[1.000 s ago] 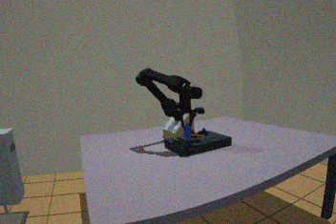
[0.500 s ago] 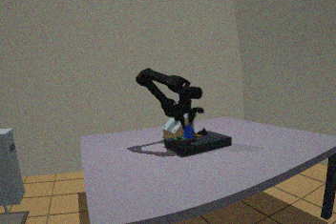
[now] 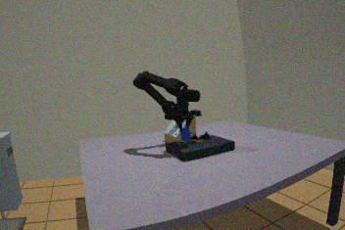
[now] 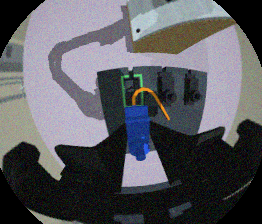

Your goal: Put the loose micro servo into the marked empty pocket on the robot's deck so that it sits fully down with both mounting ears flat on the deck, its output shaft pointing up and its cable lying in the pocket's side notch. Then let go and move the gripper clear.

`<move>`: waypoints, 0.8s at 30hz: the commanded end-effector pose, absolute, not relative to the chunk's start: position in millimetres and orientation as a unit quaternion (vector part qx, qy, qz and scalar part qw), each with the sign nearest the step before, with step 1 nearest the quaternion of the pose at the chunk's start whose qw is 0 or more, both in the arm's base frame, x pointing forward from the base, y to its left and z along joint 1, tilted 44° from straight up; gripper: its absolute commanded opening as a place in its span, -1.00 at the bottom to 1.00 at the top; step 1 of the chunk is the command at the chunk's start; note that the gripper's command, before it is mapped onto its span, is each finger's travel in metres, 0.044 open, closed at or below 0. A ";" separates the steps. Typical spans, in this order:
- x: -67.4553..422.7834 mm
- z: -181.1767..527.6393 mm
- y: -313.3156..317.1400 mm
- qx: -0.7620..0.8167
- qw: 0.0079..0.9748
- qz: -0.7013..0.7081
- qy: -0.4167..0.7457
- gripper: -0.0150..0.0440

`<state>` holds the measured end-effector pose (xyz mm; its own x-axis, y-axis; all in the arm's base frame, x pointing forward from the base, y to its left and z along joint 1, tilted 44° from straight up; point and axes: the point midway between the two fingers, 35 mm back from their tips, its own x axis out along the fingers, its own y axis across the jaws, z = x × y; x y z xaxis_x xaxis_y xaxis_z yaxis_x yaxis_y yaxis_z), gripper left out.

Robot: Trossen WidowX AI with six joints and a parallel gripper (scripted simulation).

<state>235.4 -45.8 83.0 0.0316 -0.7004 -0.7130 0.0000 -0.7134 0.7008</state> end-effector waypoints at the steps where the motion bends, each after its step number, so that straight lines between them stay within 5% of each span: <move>1: 213.9 83.1 -44.4 0.668 0.271 -0.642 -0.261 -0.49; 24: 180.1 70.4 -56.7 0.666 0.273 -0.643 -0.260 -0.49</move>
<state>179.1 -53.0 73.4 0.0310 -0.6958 -0.7175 0.0037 -0.7178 0.6963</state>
